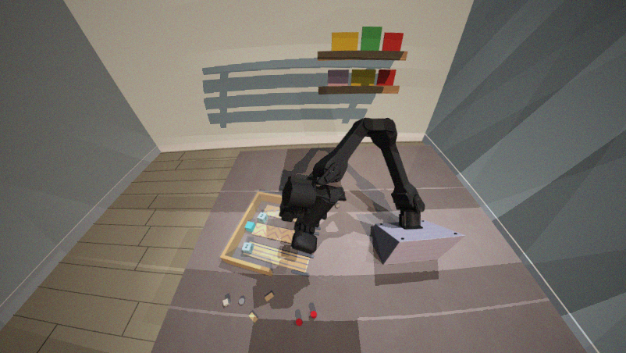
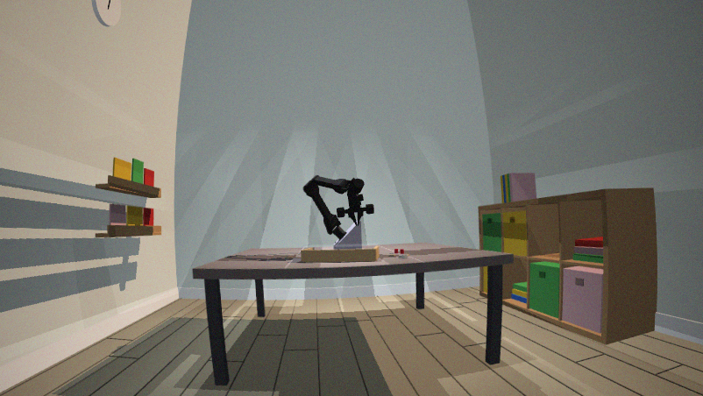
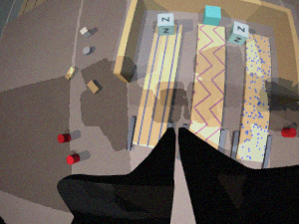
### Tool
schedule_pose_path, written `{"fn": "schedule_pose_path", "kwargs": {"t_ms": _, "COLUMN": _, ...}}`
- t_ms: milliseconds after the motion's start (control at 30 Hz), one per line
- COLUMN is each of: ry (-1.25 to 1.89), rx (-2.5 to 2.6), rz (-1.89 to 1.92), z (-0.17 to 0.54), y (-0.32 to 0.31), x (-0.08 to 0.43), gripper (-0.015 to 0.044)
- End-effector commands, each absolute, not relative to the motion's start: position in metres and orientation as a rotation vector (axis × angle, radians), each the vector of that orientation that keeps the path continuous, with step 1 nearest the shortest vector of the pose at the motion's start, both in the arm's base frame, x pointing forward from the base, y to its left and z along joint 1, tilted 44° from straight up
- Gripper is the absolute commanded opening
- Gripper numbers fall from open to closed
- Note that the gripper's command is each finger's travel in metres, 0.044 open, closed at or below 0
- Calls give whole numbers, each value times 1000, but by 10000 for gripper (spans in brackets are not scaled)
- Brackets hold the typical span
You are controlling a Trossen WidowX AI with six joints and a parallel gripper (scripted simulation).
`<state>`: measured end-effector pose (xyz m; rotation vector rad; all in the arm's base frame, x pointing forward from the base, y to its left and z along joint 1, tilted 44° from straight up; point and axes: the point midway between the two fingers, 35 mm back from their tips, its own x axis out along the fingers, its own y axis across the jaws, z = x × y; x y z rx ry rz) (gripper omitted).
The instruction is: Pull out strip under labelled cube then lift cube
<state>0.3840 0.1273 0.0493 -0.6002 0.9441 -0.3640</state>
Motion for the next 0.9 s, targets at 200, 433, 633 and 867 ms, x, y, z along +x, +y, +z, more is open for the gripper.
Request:
{"fn": "schedule_pose_path", "kwargs": {"t_ms": 200, "ry": 1285, "rx": -439, "rz": -670, "z": -17, "y": 109, "x": 406, "gripper": 0}}
{"fn": "schedule_pose_path", "kwargs": {"t_ms": 433, "ry": 1323, "rx": -423, "rz": -719, "z": -27, "y": 106, "x": 404, "gripper": 0}}
{"fn": "schedule_pose_path", "kwargs": {"t_ms": 633, "ry": 1323, "rx": -423, "rz": -719, "z": -27, "y": 106, "x": 405, "gripper": 0}}
{"fn": "schedule_pose_path", "kwargs": {"t_ms": 867, "ry": 1323, "rx": -423, "rz": -718, "z": -36, "y": 99, "x": 406, "gripper": 0}}
